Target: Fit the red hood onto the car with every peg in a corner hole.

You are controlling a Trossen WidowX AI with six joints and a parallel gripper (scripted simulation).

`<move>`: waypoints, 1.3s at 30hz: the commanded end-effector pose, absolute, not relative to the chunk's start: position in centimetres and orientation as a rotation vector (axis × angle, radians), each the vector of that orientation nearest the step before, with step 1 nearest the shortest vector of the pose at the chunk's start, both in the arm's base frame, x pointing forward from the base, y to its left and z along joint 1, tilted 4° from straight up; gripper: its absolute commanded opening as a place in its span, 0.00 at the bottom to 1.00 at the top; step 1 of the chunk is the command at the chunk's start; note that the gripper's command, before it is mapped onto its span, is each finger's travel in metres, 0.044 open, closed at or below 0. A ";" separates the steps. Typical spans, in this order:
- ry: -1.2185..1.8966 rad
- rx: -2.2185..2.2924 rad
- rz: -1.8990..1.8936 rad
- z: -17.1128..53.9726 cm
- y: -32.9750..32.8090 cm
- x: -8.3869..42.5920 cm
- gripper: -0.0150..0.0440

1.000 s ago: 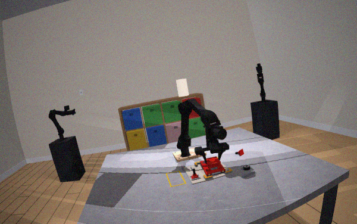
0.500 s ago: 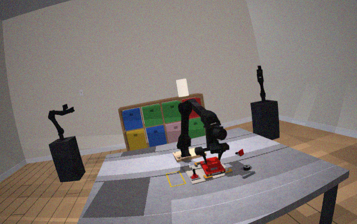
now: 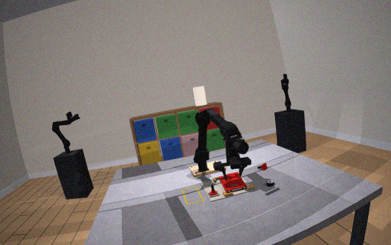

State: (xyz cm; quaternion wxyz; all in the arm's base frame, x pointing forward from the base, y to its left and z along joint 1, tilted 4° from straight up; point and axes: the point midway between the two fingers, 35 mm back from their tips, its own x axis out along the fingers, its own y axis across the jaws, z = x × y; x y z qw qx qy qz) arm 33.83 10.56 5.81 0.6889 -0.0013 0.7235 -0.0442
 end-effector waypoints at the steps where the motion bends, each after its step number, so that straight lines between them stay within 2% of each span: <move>1: 1.619 0.003 -0.099 5.6 10.6 33.8 0.25; 39: 1.620 0.001 -0.097 4.5 10.6 33.8 0.25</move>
